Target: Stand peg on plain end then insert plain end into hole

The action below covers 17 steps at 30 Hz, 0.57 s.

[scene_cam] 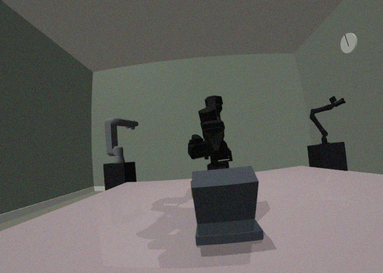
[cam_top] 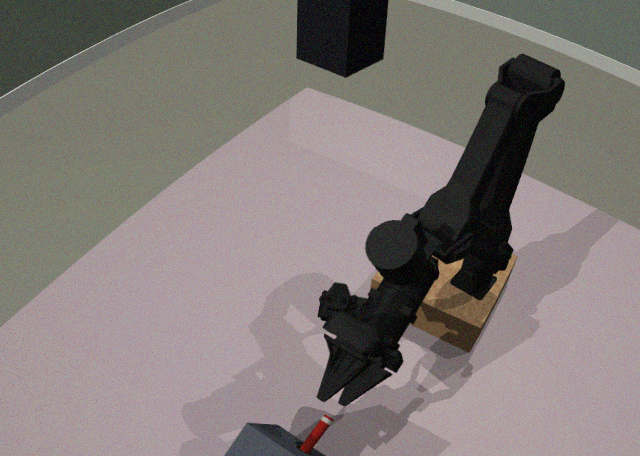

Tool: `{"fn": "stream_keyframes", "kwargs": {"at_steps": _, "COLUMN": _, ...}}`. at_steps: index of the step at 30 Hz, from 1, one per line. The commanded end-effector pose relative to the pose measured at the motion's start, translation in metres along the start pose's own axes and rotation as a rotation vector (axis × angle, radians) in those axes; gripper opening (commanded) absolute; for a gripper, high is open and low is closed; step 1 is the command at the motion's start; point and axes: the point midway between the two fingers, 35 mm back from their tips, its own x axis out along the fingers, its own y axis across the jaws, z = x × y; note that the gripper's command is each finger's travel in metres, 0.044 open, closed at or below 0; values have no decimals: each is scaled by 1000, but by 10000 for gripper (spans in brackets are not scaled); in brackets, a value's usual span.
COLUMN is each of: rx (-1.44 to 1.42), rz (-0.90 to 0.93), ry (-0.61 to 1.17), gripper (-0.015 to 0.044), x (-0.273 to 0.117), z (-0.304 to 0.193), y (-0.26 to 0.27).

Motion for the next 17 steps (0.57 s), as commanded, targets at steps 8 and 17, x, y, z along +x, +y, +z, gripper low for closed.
{"fn": "stream_keyframes", "kwargs": {"at_steps": 8, "rx": -3, "rz": 1, "ry": 4, "gripper": 440, "x": -10, "z": 0, "y": 0}}
{"fn": "stream_keyframes", "kwargs": {"at_steps": 17, "rx": -2, "rz": 2, "ry": 3, "gripper": 440, "x": -16, "z": 0, "y": 1}}
